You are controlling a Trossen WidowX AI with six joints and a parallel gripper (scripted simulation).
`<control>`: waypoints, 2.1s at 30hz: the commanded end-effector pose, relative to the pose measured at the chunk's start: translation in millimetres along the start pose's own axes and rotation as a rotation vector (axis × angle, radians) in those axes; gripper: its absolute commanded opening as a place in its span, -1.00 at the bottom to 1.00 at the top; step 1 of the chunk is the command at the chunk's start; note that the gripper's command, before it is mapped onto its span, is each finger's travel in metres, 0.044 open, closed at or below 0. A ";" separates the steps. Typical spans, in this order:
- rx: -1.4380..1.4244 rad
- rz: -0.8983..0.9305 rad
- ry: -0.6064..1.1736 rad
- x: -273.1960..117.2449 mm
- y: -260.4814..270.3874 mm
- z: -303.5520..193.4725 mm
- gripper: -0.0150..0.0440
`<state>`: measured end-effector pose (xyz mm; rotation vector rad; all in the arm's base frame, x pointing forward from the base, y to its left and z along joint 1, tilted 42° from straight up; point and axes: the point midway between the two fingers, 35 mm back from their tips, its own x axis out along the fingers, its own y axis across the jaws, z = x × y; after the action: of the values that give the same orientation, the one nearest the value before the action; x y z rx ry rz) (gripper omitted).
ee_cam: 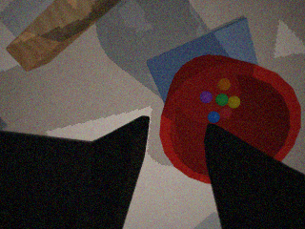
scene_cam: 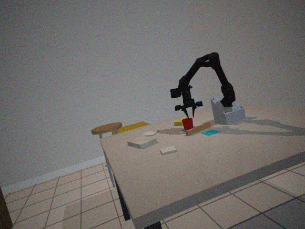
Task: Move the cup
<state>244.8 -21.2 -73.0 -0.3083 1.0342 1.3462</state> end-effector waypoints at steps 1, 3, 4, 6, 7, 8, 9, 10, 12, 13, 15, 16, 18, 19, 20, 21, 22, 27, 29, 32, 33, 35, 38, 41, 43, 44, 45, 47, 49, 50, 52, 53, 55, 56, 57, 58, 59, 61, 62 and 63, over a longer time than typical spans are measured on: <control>0.010 0.008 -0.005 9.0 2.7 -0.4 0.01; 0.010 0.008 -0.005 12.3 2.7 -0.4 0.01; 0.010 0.008 -0.005 14.0 2.7 -0.4 0.01; 0.010 0.008 -0.005 17.4 2.7 -0.4 0.01; 0.010 0.008 -0.005 19.0 2.7 -0.4 0.01; 0.010 0.008 -0.005 20.7 2.8 -0.4 0.01; 0.010 0.008 -0.005 22.4 2.8 -0.4 0.01; 0.010 0.008 -0.005 24.0 2.9 -0.4 0.01; 0.010 0.009 -0.006 27.3 3.1 -0.4 0.01; 0.010 0.009 -0.006 29.0 3.2 -0.4 0.01; 0.009 0.009 -0.006 32.3 3.4 -0.4 0.01; 0.009 0.009 -0.006 33.9 3.5 -0.4 0.01; 0.009 0.009 -0.006 37.2 3.9 -0.4 0.01; 0.009 0.009 -0.007 38.8 4.0 -0.4 0.01; 0.009 0.010 -0.007 40.4 4.2 -0.4 0.01; 0.009 0.010 -0.007 42.0 4.4 -0.4 0.01; 0.009 0.010 -0.007 43.3 4.6 -0.4 0.01; 0.009 0.010 -0.007 44.4 4.7 -0.4 0.01; 0.009 0.010 -0.007 44.4 4.7 -0.4 0.01; 0.001 0.006 -0.003 42.5 2.4 -0.3 -0.26; 0.001 0.006 -0.003 42.5 2.4 -0.3 -0.35; 0.001 0.006 -0.003 42.5 2.4 -0.3 -0.39; 0.001 0.006 -0.003 42.5 2.4 -0.3 -0.46; 0.001 0.006 -0.003 42.5 2.4 -0.3 -0.49; 0.001 0.006 -0.003 42.5 2.4 -0.3 -0.49; 0.002 0.006 -0.003 41.8 2.3 -0.3 -0.49; 0.002 0.006 -0.003 40.5 2.2 -0.3 -0.49; 0.002 0.006 -0.003 36.3 1.6 -0.4 -0.49; 0.004 0.006 -0.003 29.7 1.1 -0.5 -0.49; 0.004 0.006 -0.003 25.7 1.1 -0.6 -0.49; 0.005 0.006 -0.003 17.4 1.4 -0.8 -0.49; 0.006 0.006 -0.003 13.3 1.8 -1.0 -0.49; 0.007 0.007 -0.003 4.9 2.6 -1.3 -0.49; 0.008 0.007 -0.004 0.7 3.1 -1.4 -0.49; 0.008 0.008 -0.004 -3.5 3.7 -1.6 -0.49; 0.009 0.008 -0.004 -7.7 4.3 -1.7 -0.49; 0.009 0.009 -0.005 -11.1 5.0 -1.8 -0.49; 0.010 0.009 -0.005 -13.7 6.2 -1.9 -0.49; 0.010 0.009 -0.005 -13.9 6.6 -2.0 -0.49; 0.010 0.009 -0.005 -13.9 6.8 -2.0 -0.49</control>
<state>238.6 -26.1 -65.3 -0.2833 1.0409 1.3469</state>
